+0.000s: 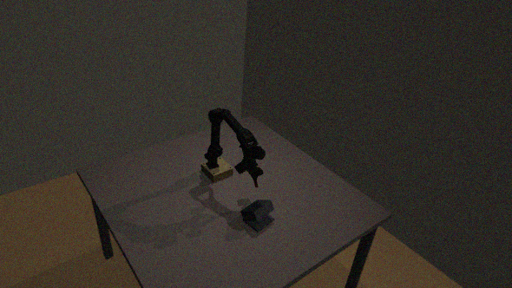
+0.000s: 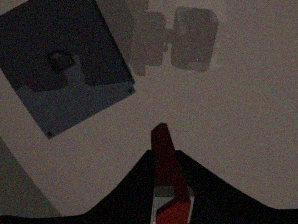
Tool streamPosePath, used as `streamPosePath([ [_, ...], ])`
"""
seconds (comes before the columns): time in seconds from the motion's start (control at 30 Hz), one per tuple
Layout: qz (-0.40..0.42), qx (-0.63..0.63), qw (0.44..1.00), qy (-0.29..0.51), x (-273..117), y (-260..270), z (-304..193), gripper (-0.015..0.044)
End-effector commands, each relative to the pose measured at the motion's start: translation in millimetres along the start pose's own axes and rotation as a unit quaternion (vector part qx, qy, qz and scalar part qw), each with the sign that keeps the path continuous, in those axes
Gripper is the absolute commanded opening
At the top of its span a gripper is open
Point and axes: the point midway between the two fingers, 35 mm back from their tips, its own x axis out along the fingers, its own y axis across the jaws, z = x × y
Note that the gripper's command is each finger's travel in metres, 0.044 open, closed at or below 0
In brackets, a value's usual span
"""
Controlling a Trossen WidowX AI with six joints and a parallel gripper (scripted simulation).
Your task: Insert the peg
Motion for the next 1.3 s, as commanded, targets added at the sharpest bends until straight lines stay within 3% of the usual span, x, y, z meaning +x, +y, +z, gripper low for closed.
streamPosePath([
  [0.0, 0.005, 0.024, 1.000, 0.004, -1.2, 1.8, 2.5, 0.0000],
  [1.27, 0.053, 0.252, 0.966, 0.033, -14.5, 26.0, 26.2, 0.0000],
])
